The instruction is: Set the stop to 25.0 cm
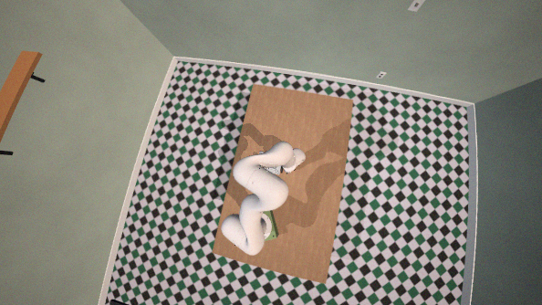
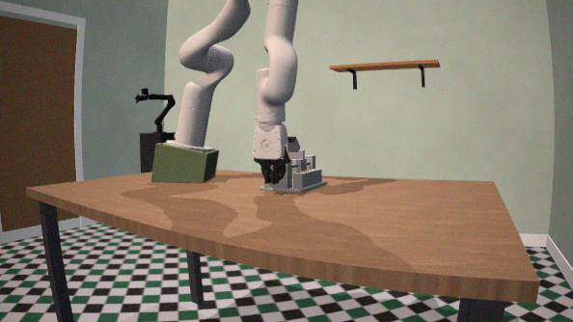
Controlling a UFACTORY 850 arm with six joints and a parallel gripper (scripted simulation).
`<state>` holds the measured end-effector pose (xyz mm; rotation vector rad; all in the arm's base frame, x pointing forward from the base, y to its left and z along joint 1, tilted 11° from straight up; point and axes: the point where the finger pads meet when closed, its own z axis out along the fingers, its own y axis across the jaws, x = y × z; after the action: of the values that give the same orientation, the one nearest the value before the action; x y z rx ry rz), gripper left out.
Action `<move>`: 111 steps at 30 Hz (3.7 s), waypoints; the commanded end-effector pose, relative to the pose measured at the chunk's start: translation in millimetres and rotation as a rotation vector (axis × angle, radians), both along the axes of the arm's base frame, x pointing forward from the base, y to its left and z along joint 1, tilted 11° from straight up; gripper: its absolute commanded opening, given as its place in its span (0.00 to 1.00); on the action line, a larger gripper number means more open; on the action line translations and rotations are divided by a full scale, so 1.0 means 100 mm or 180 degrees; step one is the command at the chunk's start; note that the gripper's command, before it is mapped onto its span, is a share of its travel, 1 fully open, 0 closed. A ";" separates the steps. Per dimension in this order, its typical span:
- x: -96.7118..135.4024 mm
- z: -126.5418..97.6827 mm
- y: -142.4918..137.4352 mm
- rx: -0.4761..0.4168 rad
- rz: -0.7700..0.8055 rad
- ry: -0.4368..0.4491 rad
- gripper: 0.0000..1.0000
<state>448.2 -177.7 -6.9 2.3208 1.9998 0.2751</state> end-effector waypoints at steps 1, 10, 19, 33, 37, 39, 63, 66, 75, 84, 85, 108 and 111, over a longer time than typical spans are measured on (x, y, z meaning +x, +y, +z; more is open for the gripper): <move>0.01 0.02 -0.01 0.0001 0.0000 0.0000 0.06; 0.02 0.03 -0.01 0.0001 0.0000 0.0000 0.06; 0.03 0.05 -0.01 0.0001 0.0000 0.0000 0.06; 0.04 0.07 -0.01 0.0001 0.0000 0.0000 0.06; 0.04 0.07 -0.02 0.0001 0.0000 0.0000 0.06; 0.04 0.07 -0.02 0.0001 0.0000 0.0000 0.06; 0.05 0.09 -0.02 0.0001 0.0000 0.0000 0.06; 0.05 0.09 -0.02 0.0001 0.0000 0.0000 0.06; 0.05 0.10 -0.02 0.0001 0.0000 0.0000 0.06; 0.05 0.10 -0.02 0.0001 0.0000 0.0000 0.06; 0.05 0.10 -0.02 0.0001 0.0000 0.0000 0.06; 0.05 0.10 -0.02 0.0000 0.0000 0.0001 0.06; 0.05 0.10 -0.02 0.0000 0.0000 0.0001 0.06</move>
<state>452.9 -179.2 2.4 2.3218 2.0008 0.2750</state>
